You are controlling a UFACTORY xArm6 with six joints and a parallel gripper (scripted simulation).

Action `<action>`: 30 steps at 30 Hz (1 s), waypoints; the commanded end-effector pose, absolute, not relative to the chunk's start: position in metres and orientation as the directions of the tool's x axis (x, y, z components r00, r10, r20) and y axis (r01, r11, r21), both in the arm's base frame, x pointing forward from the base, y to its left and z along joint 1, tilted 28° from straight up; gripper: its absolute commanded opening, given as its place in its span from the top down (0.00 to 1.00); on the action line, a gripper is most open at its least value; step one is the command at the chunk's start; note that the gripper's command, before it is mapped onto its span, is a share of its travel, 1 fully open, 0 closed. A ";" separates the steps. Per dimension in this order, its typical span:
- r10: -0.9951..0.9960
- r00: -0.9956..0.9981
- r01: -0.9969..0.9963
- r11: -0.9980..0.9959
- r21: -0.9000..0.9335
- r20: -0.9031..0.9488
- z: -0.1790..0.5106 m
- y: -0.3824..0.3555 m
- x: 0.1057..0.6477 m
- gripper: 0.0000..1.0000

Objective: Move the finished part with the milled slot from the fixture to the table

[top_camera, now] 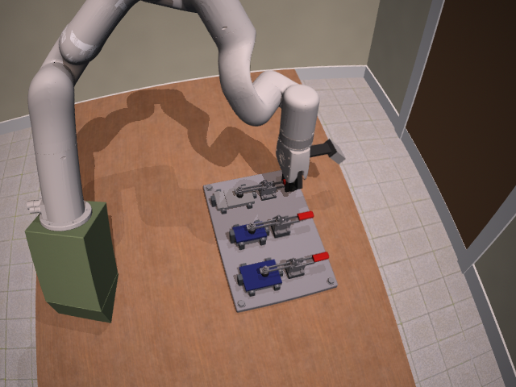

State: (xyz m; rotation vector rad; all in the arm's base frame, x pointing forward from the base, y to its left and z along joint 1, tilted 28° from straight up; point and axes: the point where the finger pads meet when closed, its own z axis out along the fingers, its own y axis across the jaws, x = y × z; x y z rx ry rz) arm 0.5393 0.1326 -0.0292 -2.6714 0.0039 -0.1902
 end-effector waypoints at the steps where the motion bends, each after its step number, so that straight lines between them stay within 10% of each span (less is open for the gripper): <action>1: -0.036 0.990 0.030 -0.894 -0.446 0.137 -0.027 0.132 0.541 1.00; 30: -0.036 0.990 0.030 -0.894 -0.446 0.137 -0.024 0.131 0.539 1.00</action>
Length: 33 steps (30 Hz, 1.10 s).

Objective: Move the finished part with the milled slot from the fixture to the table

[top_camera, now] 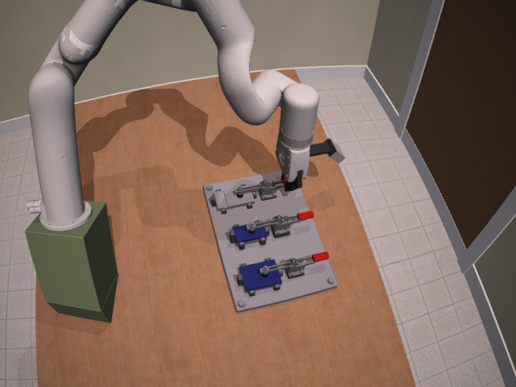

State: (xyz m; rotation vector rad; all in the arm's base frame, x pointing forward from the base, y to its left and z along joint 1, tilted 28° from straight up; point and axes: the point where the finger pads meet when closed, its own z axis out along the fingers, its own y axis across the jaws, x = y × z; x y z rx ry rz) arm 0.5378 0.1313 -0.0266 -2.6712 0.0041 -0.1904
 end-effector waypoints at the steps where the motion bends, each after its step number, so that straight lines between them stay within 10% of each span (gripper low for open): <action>1: -0.036 0.990 0.030 -0.894 -0.446 0.137 -0.024 0.130 0.539 1.00; 33: -0.036 0.990 0.030 -0.894 -0.446 0.137 -0.011 0.124 0.525 1.00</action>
